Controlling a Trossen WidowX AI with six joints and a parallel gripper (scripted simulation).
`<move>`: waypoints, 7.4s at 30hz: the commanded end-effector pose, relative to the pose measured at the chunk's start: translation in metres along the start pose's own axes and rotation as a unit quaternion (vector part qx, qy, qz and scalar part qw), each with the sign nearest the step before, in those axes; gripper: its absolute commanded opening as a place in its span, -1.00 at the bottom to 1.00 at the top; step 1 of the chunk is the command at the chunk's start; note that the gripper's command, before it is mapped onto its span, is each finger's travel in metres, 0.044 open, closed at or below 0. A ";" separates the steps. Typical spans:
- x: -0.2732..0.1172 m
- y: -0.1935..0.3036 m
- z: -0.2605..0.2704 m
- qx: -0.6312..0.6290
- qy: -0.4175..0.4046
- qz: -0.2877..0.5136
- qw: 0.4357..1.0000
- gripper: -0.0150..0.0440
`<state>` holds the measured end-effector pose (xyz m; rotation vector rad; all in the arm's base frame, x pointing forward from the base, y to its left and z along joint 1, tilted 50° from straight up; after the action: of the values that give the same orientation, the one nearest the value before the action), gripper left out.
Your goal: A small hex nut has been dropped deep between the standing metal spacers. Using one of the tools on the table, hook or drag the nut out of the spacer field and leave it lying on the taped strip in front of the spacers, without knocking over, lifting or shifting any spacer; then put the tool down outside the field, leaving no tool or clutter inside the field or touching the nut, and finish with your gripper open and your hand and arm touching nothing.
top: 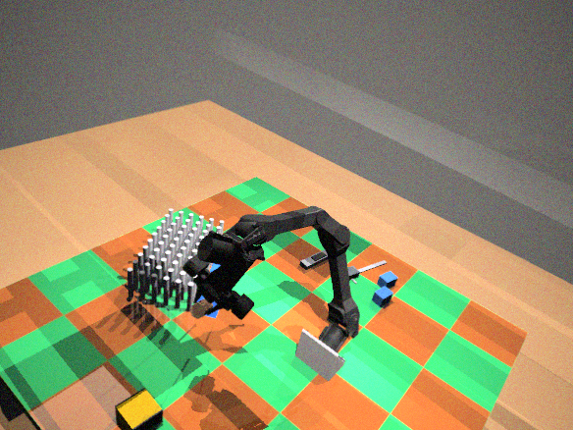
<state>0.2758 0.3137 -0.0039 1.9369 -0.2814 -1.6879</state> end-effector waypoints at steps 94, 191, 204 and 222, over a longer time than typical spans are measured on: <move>-0.065 0.346 -0.013 0.994 -0.044 0.026 -0.097 -0.49; 0.058 0.477 0.101 0.766 -0.015 0.036 -0.642 -0.49; 0.062 0.476 0.093 0.765 -0.016 0.036 -0.642 -0.49; 0.068 0.475 0.082 0.765 -0.016 0.036 -0.643 -0.49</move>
<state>0.2989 -0.1349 0.1831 0.5892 0.9942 -1.0743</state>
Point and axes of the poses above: the point midway between the two fingers, 35 mm back from their tips, its own x axis out along the fingers, its own z axis across the jaws, y = z × x, the point moved 8 cm from there along -x, back along the fingers, and after that the axes turned 4 degrees about -x, right-handed, at the moved point
